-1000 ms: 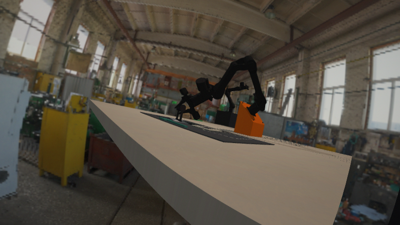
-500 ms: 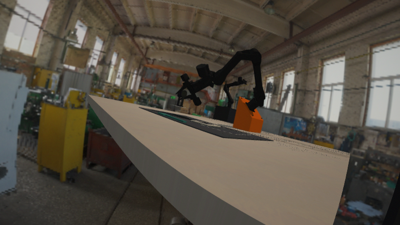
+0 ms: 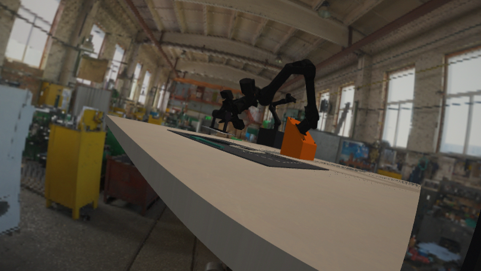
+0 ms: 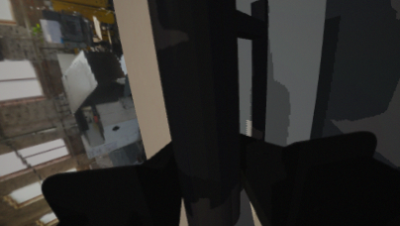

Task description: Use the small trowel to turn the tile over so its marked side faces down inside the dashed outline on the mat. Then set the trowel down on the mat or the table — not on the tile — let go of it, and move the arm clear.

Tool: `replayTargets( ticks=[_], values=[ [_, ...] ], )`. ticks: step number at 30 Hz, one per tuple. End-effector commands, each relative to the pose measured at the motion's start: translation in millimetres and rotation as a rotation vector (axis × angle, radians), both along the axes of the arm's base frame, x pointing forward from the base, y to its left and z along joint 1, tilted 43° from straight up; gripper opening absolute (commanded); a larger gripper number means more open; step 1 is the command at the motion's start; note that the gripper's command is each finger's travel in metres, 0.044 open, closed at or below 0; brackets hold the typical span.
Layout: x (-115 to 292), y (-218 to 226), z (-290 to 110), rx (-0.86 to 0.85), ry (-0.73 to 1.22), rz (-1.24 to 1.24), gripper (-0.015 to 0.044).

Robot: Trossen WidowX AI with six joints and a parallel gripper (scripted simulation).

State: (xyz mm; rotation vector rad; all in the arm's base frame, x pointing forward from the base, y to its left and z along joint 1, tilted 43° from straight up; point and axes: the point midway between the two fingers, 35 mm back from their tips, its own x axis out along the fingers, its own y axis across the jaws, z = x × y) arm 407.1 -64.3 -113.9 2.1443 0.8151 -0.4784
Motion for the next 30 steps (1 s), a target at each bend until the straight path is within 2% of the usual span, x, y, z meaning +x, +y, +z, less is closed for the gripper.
replayTargets(
  ticks=[1,6,30],
  values=[
    [4,10,13,-0.028,-0.098,0.085,0.0000],
    [3,23,23,-0.045,-0.178,0.171,0.0000],
    [0,44,3,-0.044,-0.178,0.172,0.0000]
  ],
)
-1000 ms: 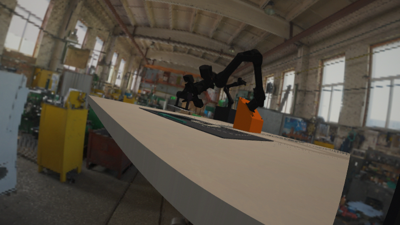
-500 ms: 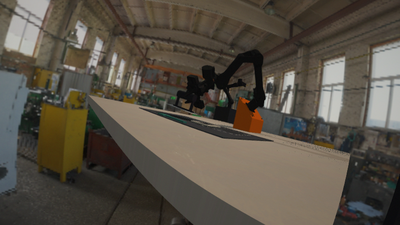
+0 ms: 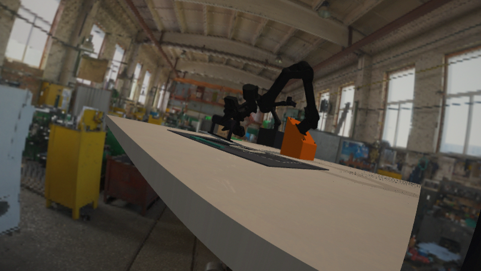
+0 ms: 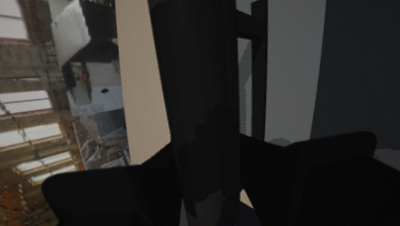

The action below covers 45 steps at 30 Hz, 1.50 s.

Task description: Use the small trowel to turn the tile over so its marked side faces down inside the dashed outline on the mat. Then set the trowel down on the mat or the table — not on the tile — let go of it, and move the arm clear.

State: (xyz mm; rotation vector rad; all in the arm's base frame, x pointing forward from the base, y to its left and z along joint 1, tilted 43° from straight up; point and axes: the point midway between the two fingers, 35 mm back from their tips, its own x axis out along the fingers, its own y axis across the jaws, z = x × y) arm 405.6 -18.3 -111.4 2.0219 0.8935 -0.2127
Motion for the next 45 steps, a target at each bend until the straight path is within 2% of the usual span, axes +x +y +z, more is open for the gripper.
replayTargets(
  ticks=[1,11,45],
  values=[
    [2,0,-1,-0.007,-0.011,-0.015,0.0000],
    [0,8,-7,-0.005,-0.011,-0.015,0.0000],
    [-8,42,26,0.019,-0.006,-0.013,0.0000]
  ],
)
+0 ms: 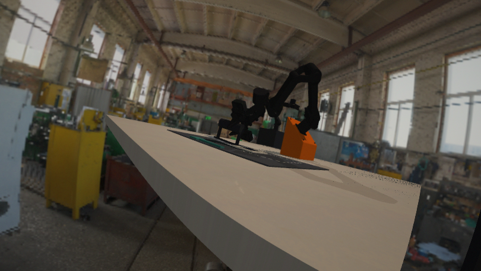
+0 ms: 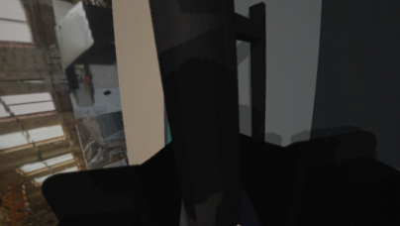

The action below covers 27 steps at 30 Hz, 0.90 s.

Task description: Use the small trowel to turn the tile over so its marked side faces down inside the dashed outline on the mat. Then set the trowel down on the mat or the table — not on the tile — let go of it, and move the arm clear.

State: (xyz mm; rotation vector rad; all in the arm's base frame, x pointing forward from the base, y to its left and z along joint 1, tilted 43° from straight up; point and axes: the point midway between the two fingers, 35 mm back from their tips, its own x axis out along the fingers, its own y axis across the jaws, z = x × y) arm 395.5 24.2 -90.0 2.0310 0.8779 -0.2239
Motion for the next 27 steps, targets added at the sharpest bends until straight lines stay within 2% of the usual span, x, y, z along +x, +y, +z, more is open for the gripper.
replayTargets(
  ticks=[1,7,27],
  values=[
    [2,-3,5,0.035,-0.006,0.005,0.0000],
    [3,-12,14,0.096,0.004,0.010,0.0000],
    [-2,-9,65,0.099,0.005,0.010,0.0000]
  ],
)
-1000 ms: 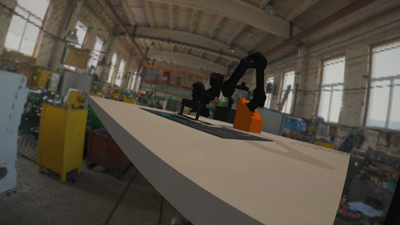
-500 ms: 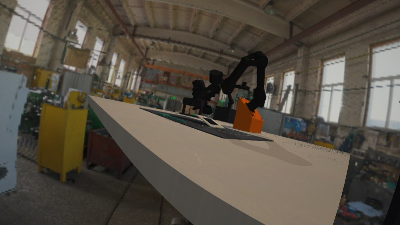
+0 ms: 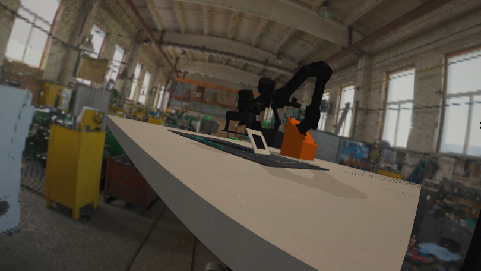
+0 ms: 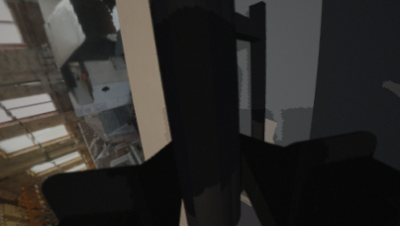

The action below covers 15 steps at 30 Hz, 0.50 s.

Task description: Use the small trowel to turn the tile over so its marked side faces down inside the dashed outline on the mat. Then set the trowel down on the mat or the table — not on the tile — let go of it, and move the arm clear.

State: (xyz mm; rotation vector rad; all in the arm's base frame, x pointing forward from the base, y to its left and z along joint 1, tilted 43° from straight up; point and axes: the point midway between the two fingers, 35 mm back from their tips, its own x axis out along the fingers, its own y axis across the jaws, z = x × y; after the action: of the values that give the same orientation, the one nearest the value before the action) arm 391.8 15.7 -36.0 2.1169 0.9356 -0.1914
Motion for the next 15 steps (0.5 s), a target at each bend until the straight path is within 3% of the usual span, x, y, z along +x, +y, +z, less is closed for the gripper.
replayTargets(
  ticks=[1,15],
  values=[
    [1,1,14,-0.003,-0.013,-0.009,0.0000],
    [-5,30,40,-0.001,-0.012,-0.009,0.0000]
  ],
)
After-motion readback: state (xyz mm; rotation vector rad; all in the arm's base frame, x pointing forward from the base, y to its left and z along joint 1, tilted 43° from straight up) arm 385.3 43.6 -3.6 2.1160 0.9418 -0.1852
